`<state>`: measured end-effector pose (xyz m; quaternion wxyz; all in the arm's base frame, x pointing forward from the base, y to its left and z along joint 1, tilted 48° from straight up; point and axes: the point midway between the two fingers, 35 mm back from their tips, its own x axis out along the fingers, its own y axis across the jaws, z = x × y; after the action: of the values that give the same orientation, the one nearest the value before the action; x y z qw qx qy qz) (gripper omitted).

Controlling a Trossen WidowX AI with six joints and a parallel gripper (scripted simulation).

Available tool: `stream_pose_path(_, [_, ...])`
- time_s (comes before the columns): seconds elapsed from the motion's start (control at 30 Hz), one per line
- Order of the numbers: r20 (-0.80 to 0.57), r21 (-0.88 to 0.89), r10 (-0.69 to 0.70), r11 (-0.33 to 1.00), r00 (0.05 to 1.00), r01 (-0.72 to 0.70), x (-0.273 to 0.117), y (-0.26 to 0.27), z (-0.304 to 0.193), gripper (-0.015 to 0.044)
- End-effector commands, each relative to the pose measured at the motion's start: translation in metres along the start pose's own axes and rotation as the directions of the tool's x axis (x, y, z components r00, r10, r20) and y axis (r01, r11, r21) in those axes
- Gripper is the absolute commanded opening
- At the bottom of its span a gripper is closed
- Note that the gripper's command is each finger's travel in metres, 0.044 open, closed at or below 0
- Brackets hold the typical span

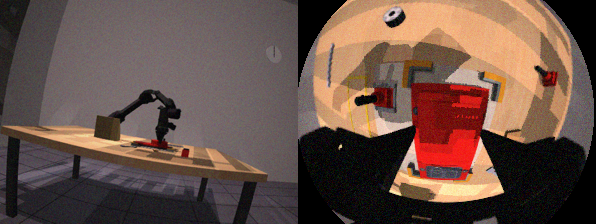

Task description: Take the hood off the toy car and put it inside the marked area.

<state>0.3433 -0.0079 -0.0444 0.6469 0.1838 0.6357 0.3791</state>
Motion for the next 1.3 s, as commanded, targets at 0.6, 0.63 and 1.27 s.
stream_pose_path(0.6, [0.000,0.000,0.000,1.000,1.000,0.000,-0.002,0.000,0.000,0.0117])
stream_pose_path(0.63, [0.000,0.000,0.000,1.000,1.000,0.000,-0.003,0.000,0.000,0.0091])
stream_pose_path(1.27, [-0.001,0.001,-0.001,1.000,1.000,0.001,-0.015,0.000,0.000,0.0000])
